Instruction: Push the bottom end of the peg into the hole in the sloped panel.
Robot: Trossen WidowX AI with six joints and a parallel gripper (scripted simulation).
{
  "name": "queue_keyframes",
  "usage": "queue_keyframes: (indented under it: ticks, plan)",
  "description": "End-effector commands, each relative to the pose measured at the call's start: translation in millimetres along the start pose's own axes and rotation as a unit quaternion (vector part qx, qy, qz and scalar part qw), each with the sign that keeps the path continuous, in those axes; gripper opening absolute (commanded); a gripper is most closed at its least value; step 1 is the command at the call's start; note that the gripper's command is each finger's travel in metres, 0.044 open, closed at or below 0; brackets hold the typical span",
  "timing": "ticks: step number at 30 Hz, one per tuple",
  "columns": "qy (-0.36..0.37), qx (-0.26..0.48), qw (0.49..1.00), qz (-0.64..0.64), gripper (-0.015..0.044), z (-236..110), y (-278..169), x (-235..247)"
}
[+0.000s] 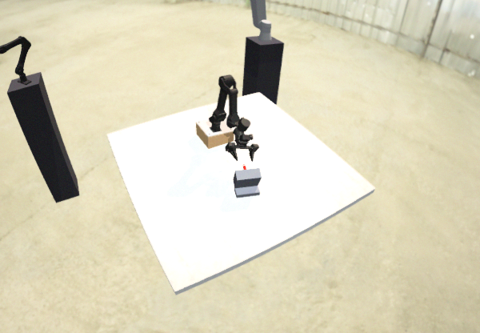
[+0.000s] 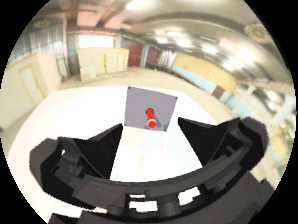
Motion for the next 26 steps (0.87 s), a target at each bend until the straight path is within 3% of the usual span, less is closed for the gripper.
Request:
queue_keyframes:
  ticks: [1,26]
  plan:
    - [-0.002,-0.001,1.0,0.002,0.044,-4.8,0.6,-0.3]
    - [-0.001,-0.002,1.0,0.002,0.044,-26.5,1.2,0.9]
Point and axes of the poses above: the point midway between the two fingers, 35 mm back from their tips, its own z axis out along the fingers, its own x axis across the jaws, y = z × x, the point moved 3 cm from there along -z, back along the fingers, and after that the axes turned 8 degrees about -z, right-handed, at the moved point
